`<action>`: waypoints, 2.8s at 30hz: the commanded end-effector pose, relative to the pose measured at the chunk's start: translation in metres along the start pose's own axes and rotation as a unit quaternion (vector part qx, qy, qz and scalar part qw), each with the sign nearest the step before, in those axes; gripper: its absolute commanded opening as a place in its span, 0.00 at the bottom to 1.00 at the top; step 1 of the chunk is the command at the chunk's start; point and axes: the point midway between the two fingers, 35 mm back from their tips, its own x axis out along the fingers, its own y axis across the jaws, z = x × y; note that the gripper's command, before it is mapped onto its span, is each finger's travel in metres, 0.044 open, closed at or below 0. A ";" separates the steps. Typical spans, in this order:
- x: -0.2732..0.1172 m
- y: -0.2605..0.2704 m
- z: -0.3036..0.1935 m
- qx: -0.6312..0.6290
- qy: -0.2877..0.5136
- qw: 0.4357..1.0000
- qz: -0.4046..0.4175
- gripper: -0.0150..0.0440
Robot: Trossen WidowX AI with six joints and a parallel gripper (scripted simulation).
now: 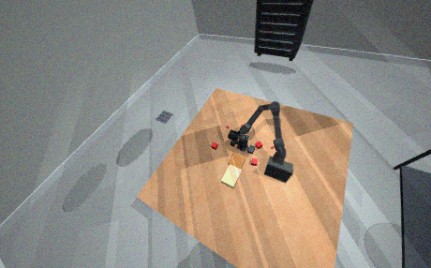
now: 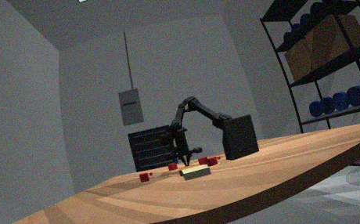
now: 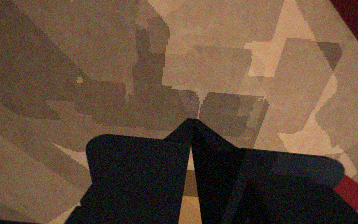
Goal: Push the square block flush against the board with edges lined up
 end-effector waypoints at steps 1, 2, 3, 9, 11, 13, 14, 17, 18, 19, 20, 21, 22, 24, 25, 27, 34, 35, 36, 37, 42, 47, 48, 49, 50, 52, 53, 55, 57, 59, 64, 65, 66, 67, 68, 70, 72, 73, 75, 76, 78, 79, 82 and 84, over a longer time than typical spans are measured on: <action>-0.020 0.002 -0.001 0.002 0.001 1.000 0.003 0.25; -0.035 0.002 -0.002 0.002 0.001 1.000 0.004 0.25; -0.047 0.001 -0.001 0.002 0.000 1.000 0.005 0.25; -0.056 0.000 -0.001 0.002 -0.001 1.000 0.005 0.25; -0.051 0.002 -0.004 -0.016 -0.002 1.000 0.007 0.25; -0.052 0.007 -0.008 -0.047 -0.001 0.999 0.007 0.25; -0.052 0.009 -0.010 -0.064 -0.001 0.998 0.007 0.25; -0.053 0.016 -0.017 -0.115 -0.001 0.993 0.007 0.25; -0.054 0.019 -0.020 -0.132 0.000 0.991 0.007 0.25; -0.054 0.021 -0.022 -0.149 0.000 0.989 0.007 0.25; -0.054 0.023 -0.025 -0.166 0.000 0.986 0.007 0.25; -0.055 0.026 -0.027 -0.182 0.000 0.983 0.007 0.25; -0.055 0.028 -0.030 -0.199 0.000 0.980 0.007 0.25; -0.056 0.032 -0.035 -0.233 0.000 0.973 0.008 0.25; -0.056 0.034 -0.037 -0.249 0.000 0.968 0.008 0.25; -0.056 0.038 -0.043 -0.282 0.000 0.959 0.008 0.25; -0.057 0.051 -0.062 -0.392 0.000 0.920 0.008 0.25; -0.057 0.052 -0.064 -0.407 0.000 0.914 0.008 0.25; -0.057 0.054 -0.067 -0.422 0.000 0.907 0.007 0.25; -0.057 0.056 -0.070 -0.436 0.000 0.900 0.007 0.25; -0.058 0.063 -0.085 -0.508 0.000 0.861 0.008 0.25; -0.058 0.071 -0.100 -0.576 -0.001 0.817 0.008 0.25; -0.058 0.072 -0.103 -0.590 -0.001 0.808 0.008 0.25; -0.058 0.073 -0.106 -0.603 -0.002 0.798 0.008 0.25; -0.058 0.074 -0.109 -0.616 -0.002 0.788 0.008 0.25; -0.059 0.076 -0.113 -0.631 -0.002 0.775 0.008 0.25; -0.059 0.076 -0.114 -0.633 -0.002 0.774 0.008 0.25; -0.059 0.076 -0.114 -0.633 -0.002 0.774 0.008 0.25; -0.059 0.076 -0.114 -0.633 -0.002 0.774 0.008 0.25; -0.046 0.077 -0.114 -0.633 -0.002 0.774 0.008 0.25; -0.003 0.077 -0.113 -0.633 -0.004 0.774 0.007 0.25; -0.003 0.077 -0.113 -0.633 -0.004 0.774 0.007 0.25; -0.003 0.077 -0.113 -0.633 -0.004 0.774 0.007 0.25; -0.003 0.077 -0.113 -0.633 -0.004 0.774 0.007 0.25; -0.003 0.076 -0.113 -0.633 -0.004 0.774 0.007 0.25; -0.003 0.075 -0.114 -0.634 -0.003 0.774 0.007 0.25; -0.003 0.074 -0.114 -0.634 -0.003 0.774 0.007 0.25; -0.003 0.073 -0.114 -0.634 -0.003 0.774 0.007 0.25; -0.003 0.071 -0.115 -0.634 -0.003 0.774 0.007 0.25; -0.003 0.070 -0.115 -0.634 -0.003 0.774 0.007 0.25; -0.003 0.067 -0.116 -0.634 -0.003 0.774 0.007 0.25; -0.003 0.066 -0.116 -0.634 -0.003 0.774 0.007 0.25; -0.003 0.063 -0.117 -0.634 -0.003 0.774 0.007 0.25; -0.003 0.061 -0.117 -0.634 -0.003 0.773 0.007 0.25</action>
